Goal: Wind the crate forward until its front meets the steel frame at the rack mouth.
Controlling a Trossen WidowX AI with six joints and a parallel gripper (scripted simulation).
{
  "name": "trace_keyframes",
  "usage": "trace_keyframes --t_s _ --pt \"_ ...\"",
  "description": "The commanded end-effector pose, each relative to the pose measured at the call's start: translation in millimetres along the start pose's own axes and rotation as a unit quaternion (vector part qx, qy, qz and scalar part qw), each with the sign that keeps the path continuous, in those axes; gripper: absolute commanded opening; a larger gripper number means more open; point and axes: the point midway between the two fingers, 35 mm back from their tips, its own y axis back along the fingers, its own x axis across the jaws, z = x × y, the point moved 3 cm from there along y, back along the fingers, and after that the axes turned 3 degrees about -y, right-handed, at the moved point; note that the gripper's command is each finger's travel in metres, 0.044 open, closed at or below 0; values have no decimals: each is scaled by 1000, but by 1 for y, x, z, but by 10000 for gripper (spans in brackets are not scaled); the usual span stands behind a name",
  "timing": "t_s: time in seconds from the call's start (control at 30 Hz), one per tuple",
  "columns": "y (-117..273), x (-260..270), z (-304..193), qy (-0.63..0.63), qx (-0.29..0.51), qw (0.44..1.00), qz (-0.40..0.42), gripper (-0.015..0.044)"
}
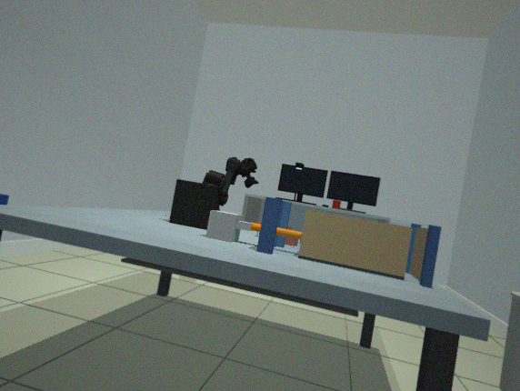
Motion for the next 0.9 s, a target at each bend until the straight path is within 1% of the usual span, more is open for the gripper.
trace_keyframes --t_s 0.0,0.03,0.2,0.3,0.4,0.5,0.6,0.73,0.87 --pt "1 2 1 -6 0 1000 2 426" --pt "3 6 4 -23 1 1000 7 440" --pt "34 57 44 -197 -3 977 79 440" --pt "53 82 76 -298 -8 947 120 440" --pt "74 102 114 -409 -11 898 161 440" --pt "94 114 157 -516 -13 833 197 440" --pt "112 118 202 -616 -16 754 228 440" --pt "131 109 257 -730 -19 632 258 440" --pt "144 88 308 -822 -25 496 278 440"
